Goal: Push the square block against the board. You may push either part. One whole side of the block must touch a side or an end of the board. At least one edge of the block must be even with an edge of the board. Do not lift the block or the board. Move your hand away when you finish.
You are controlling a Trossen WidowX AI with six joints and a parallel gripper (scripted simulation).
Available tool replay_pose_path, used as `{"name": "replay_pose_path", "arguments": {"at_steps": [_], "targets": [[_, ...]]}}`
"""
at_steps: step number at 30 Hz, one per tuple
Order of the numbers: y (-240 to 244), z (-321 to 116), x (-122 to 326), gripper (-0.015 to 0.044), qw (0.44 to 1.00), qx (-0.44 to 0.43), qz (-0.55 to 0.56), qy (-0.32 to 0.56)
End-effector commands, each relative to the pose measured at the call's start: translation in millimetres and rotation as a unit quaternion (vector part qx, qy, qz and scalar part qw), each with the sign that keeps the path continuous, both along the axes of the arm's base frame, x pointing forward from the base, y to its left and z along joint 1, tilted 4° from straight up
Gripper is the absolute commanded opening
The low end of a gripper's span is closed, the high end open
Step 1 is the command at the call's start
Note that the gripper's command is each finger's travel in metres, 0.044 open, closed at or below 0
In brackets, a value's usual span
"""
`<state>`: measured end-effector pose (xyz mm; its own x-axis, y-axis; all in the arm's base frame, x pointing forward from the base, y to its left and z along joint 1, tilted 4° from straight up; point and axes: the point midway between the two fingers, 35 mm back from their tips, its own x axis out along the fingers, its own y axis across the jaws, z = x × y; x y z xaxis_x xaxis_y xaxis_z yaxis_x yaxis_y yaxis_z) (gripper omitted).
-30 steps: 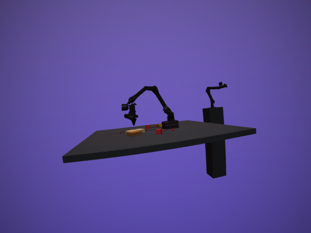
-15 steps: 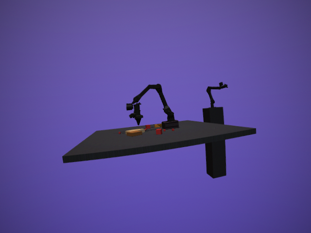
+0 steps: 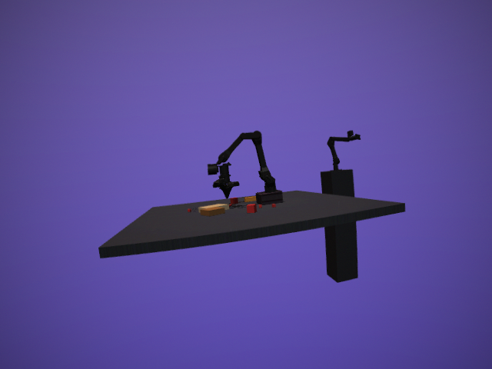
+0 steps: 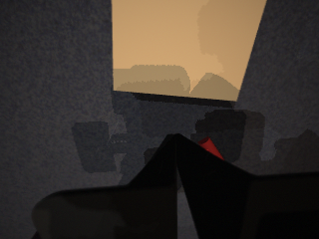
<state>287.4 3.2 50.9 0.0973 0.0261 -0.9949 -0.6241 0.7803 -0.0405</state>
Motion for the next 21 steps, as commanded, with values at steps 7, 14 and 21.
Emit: {"name": "replay_pose_path", "arguments": {"at_steps": [7, 14, 21], "targets": [[2, -54, 0, 0.0000, 1.000, -0.003, 0.025, 0.000], [3, -56, 1, 0.0000, 1.000, -0.003, 0.025, 0.000], [9, -55, 9, 0.0000, 1.000, -0.003, 0.025, 0.000]]}}
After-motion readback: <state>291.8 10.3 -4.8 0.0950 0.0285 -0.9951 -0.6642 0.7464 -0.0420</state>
